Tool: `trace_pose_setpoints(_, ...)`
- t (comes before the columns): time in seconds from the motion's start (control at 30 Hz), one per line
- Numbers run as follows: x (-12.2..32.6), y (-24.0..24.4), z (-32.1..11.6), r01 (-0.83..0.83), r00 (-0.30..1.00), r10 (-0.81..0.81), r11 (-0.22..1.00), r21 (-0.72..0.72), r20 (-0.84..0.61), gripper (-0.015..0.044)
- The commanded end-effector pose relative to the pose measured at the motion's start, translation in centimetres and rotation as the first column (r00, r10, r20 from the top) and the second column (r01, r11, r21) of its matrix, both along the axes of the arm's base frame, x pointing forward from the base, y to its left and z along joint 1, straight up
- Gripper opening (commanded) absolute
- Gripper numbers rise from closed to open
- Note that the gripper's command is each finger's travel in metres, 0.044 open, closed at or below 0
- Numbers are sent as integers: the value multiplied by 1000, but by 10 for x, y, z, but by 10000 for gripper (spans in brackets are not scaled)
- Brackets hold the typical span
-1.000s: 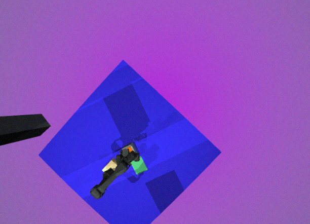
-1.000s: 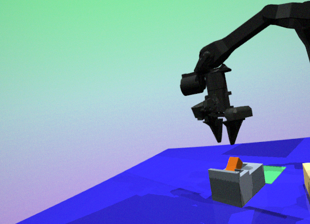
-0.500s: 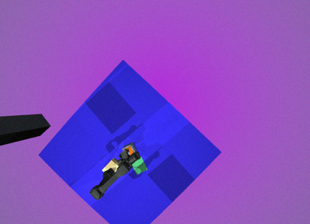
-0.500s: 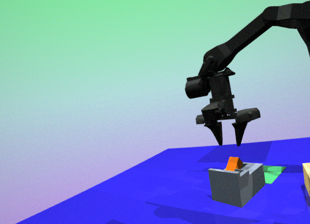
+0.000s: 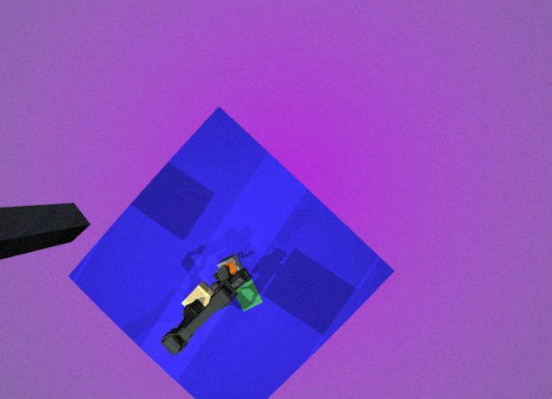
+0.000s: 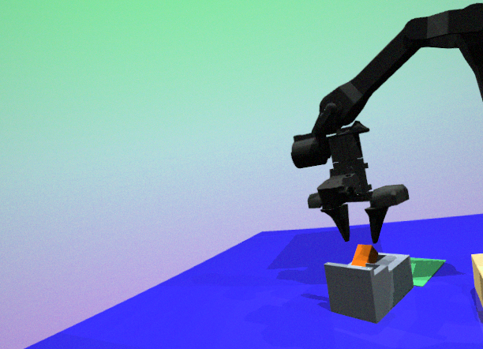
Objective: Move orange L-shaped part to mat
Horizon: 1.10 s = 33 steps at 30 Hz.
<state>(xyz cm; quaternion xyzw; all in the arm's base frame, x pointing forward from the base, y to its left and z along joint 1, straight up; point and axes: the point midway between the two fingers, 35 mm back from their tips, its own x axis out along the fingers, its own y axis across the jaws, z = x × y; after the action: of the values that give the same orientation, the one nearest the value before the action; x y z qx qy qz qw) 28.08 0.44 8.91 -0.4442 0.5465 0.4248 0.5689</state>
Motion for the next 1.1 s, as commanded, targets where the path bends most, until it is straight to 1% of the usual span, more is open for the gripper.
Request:
trace_pose_setpoints(0.0,-1,0,-9,-6,1000,6,1000,0,-6,280)
trace_pose_setpoints(0.73,-1,0,-40,-6,1000,6,1000,0,-6,280)
trace_pose_setpoints(0.93,0,0,-36,0,1000,0,1000,0,-3,122)
trace_pose_setpoints(1.07,0,0,-36,0,1000,0,1000,0,-3,96)
